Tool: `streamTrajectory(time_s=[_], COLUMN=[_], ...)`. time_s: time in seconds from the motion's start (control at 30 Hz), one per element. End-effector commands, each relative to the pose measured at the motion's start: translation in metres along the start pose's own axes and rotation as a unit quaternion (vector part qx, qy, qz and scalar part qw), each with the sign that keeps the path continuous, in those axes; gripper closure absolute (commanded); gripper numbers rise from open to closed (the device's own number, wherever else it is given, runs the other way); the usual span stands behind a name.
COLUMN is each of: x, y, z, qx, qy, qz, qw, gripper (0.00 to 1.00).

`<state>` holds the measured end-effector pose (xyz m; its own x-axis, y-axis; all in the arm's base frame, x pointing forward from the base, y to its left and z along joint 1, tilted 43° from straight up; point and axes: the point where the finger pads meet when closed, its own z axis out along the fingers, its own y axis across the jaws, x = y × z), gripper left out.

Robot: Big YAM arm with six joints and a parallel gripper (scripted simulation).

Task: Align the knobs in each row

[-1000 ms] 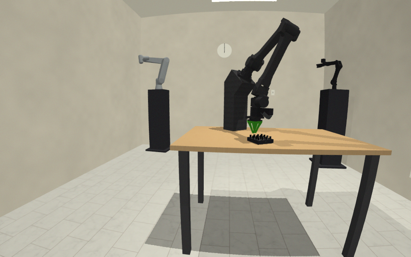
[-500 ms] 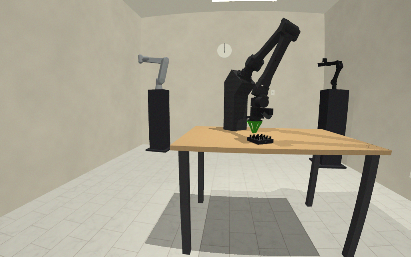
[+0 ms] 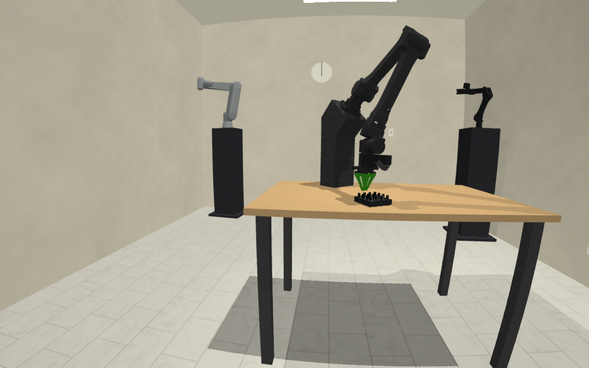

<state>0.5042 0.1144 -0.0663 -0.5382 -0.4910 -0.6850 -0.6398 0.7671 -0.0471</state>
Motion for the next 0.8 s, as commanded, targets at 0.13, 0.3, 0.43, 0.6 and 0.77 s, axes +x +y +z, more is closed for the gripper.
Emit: streamTrajectory(time_s=[0.13, 0.3, 0.43, 0.6, 0.77], x=[0.018, 0.018, 0.017, 0.006, 0.001], y=[-0.001, -0.001, 0.001, 0.000, 0.003], z=[-0.002, -0.002, -0.001, 0.005, 0.010], qx=[0.000, 0.000, 0.000, 0.000, -0.002], qy=[0.008, 0.008, 0.007, 0.001, -0.002], qz=[0.005, 0.005, 0.004, 0.001, -0.001], qw=[1.000, 1.000, 1.000, 1.000, 1.000], gripper=[0.82, 0.82, 0.82, 0.82, 0.82])
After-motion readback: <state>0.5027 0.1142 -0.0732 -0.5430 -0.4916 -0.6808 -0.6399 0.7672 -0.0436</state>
